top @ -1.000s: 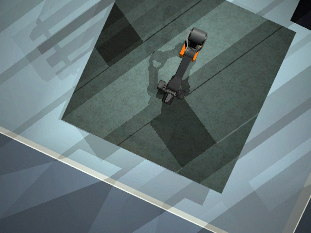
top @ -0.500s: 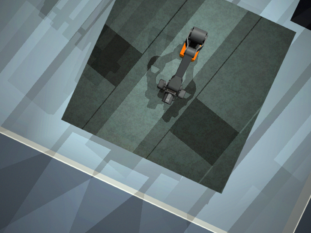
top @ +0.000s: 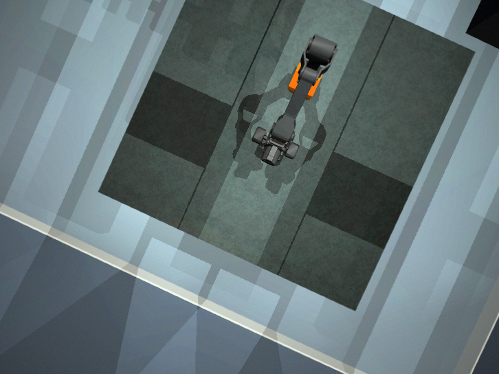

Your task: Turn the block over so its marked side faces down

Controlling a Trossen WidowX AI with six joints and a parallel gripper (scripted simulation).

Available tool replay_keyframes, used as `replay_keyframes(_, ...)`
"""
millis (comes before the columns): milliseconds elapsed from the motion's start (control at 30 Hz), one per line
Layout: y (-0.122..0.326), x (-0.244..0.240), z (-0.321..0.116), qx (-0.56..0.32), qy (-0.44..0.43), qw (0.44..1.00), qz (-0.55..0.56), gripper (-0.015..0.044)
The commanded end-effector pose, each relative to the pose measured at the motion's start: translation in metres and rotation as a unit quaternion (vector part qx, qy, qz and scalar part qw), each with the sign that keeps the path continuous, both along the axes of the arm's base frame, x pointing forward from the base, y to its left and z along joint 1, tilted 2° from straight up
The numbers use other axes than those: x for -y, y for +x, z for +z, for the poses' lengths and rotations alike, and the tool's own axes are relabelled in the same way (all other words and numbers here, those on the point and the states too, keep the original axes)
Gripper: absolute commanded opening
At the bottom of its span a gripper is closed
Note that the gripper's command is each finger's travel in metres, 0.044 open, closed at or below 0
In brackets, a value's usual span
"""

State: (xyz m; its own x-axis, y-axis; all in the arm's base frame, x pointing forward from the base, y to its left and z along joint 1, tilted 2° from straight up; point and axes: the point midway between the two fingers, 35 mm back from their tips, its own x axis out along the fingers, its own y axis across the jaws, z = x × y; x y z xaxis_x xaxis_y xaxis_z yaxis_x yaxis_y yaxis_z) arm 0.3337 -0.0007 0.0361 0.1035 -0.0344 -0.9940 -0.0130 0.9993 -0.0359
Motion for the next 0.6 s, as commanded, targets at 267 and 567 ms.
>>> replay_keyframes(267, -0.0006, -0.0007, -0.0031, 0.101, 0.005, 0.995, 0.005, 0.0)
replay_keyframes(567, -0.0031, -0.0006, -0.0036, 0.174, 0.005, 0.985, 0.007, 0.0)
